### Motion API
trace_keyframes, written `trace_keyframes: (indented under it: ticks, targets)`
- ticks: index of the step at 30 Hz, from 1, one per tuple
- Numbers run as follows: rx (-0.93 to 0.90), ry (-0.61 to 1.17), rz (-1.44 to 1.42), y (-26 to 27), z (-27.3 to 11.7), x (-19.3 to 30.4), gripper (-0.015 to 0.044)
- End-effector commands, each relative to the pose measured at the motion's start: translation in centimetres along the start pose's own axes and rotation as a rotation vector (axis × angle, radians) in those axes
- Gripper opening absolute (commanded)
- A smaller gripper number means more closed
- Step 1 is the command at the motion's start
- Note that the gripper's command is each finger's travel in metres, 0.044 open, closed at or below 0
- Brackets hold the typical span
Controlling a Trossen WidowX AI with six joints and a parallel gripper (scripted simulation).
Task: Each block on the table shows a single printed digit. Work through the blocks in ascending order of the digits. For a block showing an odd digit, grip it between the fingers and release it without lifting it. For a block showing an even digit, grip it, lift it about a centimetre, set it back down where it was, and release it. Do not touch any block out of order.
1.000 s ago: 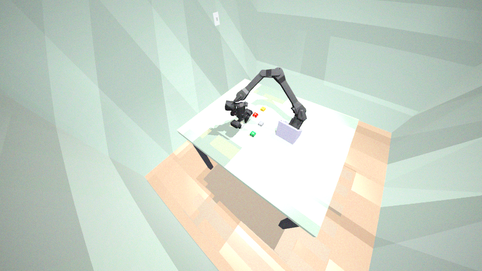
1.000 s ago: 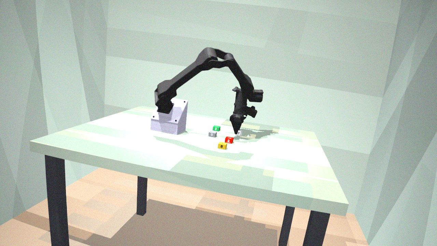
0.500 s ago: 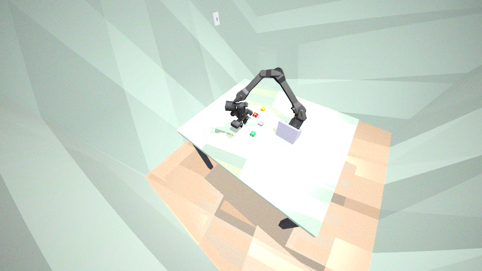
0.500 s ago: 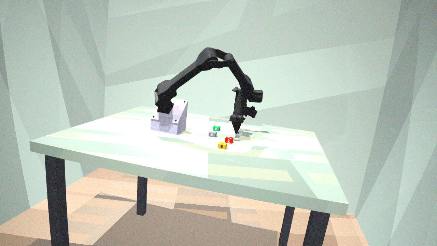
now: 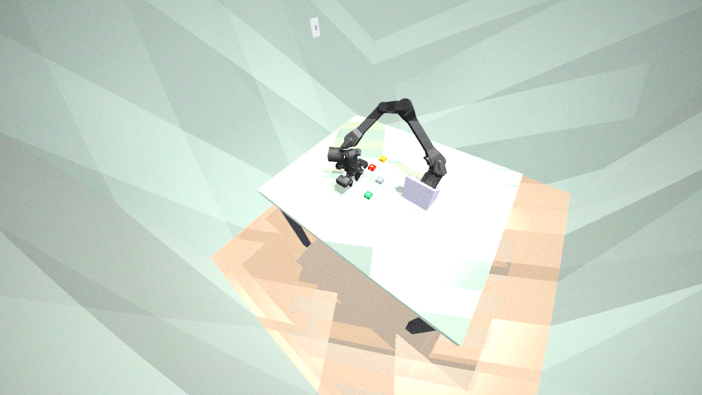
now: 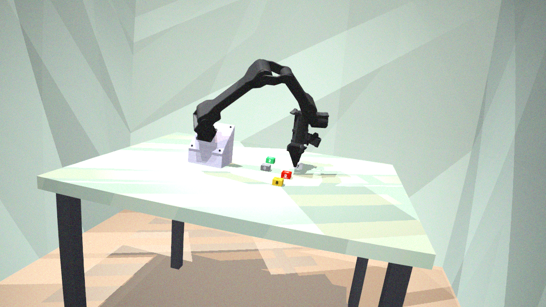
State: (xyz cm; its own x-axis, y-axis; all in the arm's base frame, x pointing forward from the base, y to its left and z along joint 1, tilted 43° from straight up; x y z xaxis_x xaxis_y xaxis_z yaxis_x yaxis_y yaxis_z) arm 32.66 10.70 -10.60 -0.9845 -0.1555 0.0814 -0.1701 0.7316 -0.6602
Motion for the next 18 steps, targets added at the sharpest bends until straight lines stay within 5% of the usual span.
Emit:
trace_keyframes:
  ticks: [1, 4, 16, 18]
  targets:
    - [0.004, -0.001, -0.004, 0.0, 0.1, 0.0, 0.0330]
    - [0.004, -0.001, -0.004, 0.0, 0.1, 0.0, 0.0400]
    - [0.003, -0.001, -0.004, 0.0, -3.6, 0.0, 0.0400]
    - [0.001, -0.001, -0.004, 0.1, -4.9, -0.1, 0.0348]
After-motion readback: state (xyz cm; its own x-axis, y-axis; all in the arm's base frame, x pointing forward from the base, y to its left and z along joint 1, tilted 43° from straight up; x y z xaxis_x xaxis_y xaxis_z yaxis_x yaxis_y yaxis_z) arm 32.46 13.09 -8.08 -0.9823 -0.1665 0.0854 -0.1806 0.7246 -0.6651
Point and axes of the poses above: the point midway between the two fingers, 35 mm back from their tips, its own z axis out along the fingers, its own y axis across the jaws, x = y × z, the point moved 4 cm from there along -z, back along the fingers, and after that the axes turned 5 degrees about -z, right-handed, at the moved point
